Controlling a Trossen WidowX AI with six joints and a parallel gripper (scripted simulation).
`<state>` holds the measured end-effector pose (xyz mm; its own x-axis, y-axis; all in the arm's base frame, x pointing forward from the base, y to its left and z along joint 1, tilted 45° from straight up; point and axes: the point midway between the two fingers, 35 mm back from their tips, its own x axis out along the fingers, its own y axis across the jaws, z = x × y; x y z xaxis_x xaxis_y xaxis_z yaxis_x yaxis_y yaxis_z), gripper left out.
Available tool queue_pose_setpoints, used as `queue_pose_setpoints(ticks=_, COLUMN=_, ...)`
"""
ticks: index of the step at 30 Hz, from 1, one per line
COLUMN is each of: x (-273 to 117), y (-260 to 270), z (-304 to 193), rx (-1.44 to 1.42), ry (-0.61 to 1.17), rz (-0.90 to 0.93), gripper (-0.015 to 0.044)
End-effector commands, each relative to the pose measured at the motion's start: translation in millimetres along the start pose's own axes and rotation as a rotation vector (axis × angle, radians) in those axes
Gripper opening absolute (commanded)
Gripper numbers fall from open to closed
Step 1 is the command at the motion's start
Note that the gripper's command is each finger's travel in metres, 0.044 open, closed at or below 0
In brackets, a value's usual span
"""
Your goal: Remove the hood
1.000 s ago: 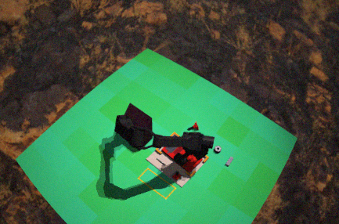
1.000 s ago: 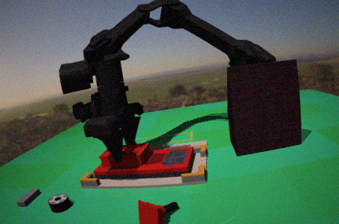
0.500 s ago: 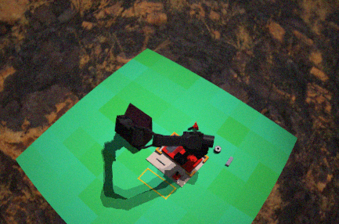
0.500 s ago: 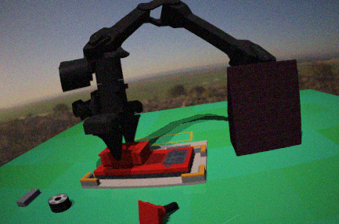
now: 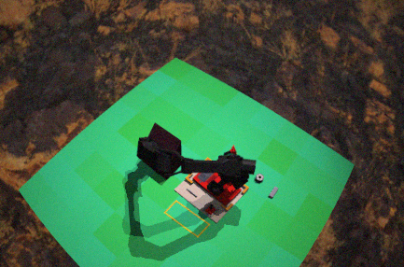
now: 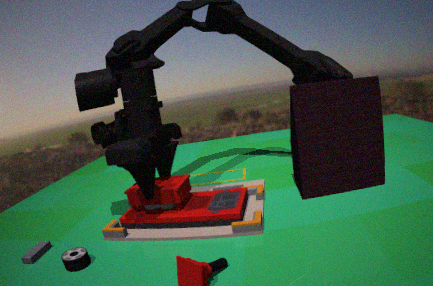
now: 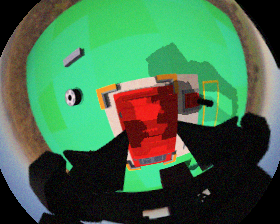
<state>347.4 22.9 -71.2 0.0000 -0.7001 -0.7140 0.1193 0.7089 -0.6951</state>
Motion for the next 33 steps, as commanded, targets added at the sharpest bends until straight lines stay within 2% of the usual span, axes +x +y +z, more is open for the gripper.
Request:
queue_pose_setpoints(ticks=1, x=-4.2, y=0.4, z=1.1, rx=0.005, ry=0.0, rz=0.005, gripper=0.0)
queue_pose_setpoints(ticks=16, x=-15.5, y=0.4, z=1.1, rx=0.005, ry=0.0, rz=0.005, gripper=0.0)
queue_pose_setpoints(ticks=25, x=-57.8, y=0.6, z=1.0, rx=0.005, ry=0.0, rz=0.007, gripper=0.0)
queue_pose_setpoints(ticks=33, x=-52.6, y=-15.8, z=3.5, rx=-0.005, ry=-0.001, rz=0.005, gripper=0.0)
